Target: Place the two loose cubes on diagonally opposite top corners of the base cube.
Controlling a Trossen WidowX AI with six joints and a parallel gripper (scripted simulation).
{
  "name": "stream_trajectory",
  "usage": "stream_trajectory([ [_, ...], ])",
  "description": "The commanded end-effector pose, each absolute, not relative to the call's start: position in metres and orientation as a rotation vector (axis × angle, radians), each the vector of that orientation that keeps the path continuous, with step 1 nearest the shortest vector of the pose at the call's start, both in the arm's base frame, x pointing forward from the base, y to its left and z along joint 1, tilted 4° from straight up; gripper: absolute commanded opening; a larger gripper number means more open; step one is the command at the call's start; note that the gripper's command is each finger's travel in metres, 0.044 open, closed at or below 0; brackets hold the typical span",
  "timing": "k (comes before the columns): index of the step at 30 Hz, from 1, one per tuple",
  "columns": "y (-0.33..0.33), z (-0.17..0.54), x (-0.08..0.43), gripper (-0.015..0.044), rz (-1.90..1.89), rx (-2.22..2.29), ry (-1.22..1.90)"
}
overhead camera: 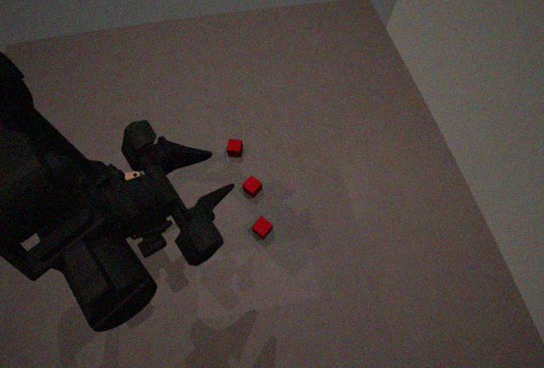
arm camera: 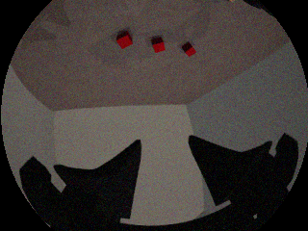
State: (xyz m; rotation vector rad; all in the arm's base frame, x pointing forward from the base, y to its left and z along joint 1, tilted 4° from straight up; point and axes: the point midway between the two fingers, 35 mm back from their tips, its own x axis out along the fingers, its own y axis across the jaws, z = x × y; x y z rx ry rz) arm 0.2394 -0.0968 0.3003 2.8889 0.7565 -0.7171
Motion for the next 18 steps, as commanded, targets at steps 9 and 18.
stream_trajectory([
  [9,-0.105,0.23,0.276,0.0265,-0.823,1.871,1.038],
  [18,-0.11,0.188,0.305,0.0265,-0.722,1.043,1.267],
])
